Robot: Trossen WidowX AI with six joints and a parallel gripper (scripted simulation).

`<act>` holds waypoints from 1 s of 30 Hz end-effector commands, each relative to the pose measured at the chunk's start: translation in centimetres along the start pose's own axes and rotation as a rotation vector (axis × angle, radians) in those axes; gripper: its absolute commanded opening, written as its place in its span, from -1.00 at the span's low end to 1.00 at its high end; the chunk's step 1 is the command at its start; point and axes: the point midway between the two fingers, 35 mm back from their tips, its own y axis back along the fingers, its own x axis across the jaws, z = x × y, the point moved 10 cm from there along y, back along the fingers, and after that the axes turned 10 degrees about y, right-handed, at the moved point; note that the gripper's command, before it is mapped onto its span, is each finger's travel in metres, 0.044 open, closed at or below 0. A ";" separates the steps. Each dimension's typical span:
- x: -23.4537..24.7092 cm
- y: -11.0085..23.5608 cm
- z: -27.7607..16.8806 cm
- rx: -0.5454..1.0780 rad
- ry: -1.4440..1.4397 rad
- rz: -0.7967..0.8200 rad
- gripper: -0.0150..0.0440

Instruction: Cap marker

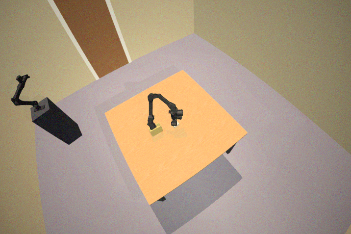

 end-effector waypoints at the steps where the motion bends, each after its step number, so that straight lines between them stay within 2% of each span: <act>1: 0.0 -0.3 -0.1 0.003 -0.007 0.004 -0.49; 10: 0.0 -0.3 -0.1 0.003 -0.007 0.004 -0.49; 26: 0.0 -0.3 -0.1 0.002 -0.002 0.001 0.93; 27: 0.0 -0.3 -0.1 0.002 -0.002 0.001 1.00; 30: 0.0 0.0 -0.1 0.002 -0.002 0.000 1.00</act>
